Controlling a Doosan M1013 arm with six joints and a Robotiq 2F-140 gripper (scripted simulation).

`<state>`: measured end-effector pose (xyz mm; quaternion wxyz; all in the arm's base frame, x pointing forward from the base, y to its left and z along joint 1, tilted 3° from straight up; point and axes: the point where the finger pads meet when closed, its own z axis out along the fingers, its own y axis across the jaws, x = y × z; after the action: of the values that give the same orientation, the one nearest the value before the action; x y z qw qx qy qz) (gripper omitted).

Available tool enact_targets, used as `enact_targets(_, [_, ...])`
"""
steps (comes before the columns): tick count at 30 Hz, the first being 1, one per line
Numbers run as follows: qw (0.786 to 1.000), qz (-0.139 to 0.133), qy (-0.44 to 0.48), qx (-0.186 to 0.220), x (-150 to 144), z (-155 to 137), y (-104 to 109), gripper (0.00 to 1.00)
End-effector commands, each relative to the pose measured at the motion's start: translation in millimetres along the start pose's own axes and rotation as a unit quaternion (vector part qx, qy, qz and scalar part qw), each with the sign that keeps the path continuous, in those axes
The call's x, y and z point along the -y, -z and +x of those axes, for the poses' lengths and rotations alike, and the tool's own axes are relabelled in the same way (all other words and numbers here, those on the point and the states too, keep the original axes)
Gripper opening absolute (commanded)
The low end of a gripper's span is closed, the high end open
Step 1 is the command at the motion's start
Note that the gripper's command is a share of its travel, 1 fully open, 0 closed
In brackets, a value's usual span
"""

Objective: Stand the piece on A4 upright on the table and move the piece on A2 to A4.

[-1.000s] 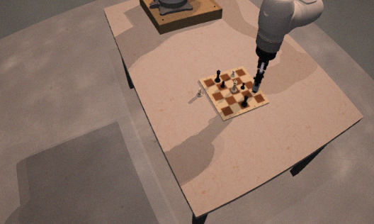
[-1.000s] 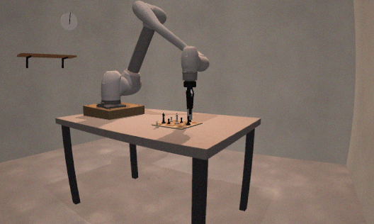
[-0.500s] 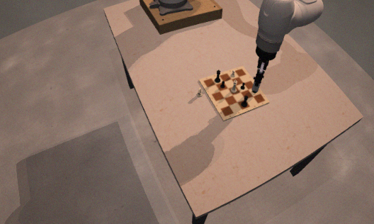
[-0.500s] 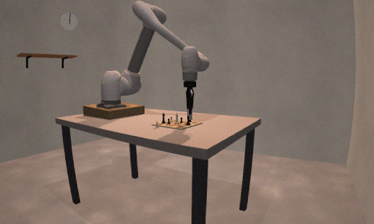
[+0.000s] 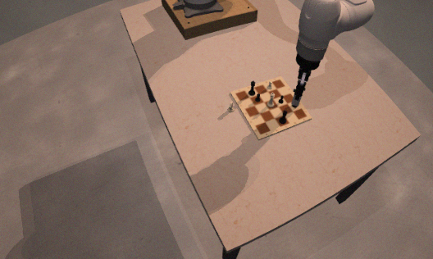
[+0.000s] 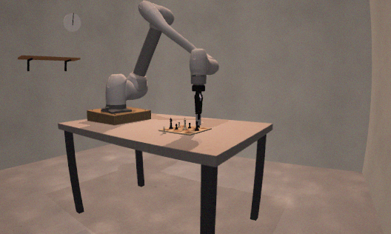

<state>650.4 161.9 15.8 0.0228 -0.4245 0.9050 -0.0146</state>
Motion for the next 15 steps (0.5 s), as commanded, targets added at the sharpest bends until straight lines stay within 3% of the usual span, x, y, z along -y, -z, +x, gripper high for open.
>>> enact_targets(1, [1.0, 0.0, 0.0, 0.0, 0.0, 0.0, -0.6, 0.0])
enact_targets(15, [1.0, 0.0, 0.0, 0.0, 0.0, 0.0, -2.5, 0.0])
